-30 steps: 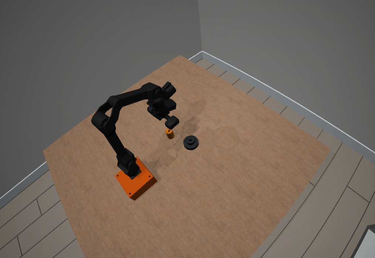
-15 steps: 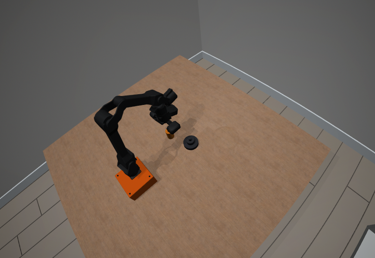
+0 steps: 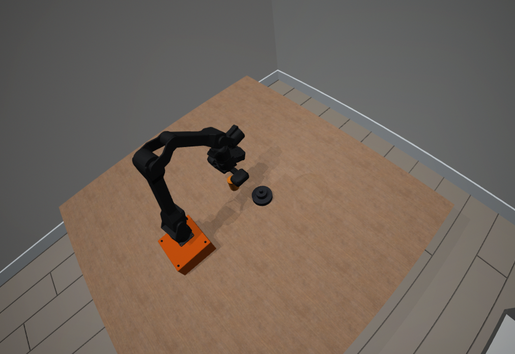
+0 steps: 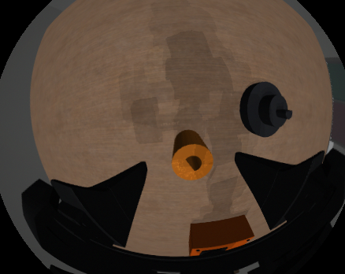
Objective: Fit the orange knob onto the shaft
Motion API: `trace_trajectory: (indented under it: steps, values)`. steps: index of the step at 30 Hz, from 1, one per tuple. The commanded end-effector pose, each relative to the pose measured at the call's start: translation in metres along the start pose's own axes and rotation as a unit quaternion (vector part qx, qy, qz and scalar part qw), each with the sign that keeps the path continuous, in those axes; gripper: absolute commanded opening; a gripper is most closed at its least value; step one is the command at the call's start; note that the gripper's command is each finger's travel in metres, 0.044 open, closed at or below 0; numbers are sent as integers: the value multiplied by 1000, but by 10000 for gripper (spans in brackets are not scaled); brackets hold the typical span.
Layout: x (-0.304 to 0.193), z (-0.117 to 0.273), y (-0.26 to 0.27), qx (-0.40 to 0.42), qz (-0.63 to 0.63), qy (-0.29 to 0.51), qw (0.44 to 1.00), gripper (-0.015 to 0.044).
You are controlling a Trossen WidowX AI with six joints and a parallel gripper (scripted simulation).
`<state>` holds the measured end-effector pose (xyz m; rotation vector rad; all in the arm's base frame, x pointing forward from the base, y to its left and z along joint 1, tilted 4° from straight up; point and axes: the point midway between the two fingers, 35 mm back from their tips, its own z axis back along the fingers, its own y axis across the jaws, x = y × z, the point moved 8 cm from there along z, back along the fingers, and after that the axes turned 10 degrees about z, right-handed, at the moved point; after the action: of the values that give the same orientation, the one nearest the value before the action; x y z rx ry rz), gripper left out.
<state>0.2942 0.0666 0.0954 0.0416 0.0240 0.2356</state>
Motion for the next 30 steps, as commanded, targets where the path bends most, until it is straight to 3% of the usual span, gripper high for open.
trace_trajectory:
  steps: [1, 30]
  values:
    - [0, -8, 0, 0, -2, 3, 1000, 440]
    - [-2, -52, 0, -2, -3, 3, 1000, 440]
